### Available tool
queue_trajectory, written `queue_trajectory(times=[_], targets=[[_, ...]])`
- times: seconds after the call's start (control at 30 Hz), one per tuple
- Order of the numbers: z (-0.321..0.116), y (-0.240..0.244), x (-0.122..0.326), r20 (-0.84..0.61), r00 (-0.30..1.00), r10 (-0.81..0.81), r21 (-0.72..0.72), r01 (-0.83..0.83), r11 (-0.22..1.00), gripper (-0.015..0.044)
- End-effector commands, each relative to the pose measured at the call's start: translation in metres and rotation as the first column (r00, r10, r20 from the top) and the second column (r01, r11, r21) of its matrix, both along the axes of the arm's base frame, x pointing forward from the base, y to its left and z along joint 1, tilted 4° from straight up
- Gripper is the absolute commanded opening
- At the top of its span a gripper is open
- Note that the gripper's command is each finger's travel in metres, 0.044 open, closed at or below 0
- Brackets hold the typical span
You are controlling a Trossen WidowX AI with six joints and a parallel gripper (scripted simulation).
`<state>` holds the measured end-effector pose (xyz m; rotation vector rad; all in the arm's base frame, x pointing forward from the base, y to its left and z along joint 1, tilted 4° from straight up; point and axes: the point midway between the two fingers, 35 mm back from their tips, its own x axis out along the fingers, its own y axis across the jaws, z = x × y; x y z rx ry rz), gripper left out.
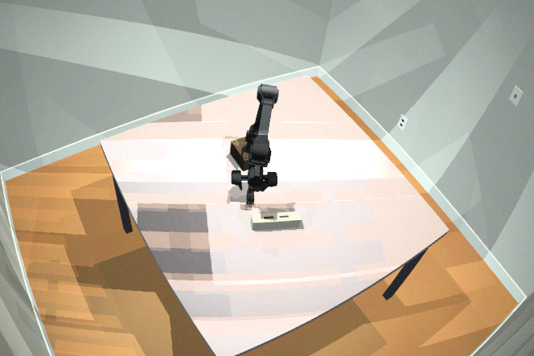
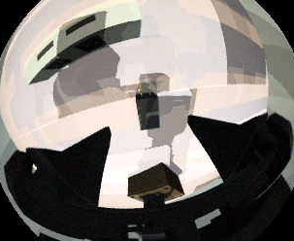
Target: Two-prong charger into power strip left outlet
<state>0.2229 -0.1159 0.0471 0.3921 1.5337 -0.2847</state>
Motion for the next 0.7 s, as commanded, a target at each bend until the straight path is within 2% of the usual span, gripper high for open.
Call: queue_trajectory(times=[0.0, 0.67], targets=[[-0.003, 0.0, -0.005, -0.014, 1.0, 0.005, 0.003, -0.005, 1.0, 0.044], [-0.029, 0.001, -0.003, -0.014, 1.0, 0.005, 0.003, -0.005, 1.0, 0.044]])
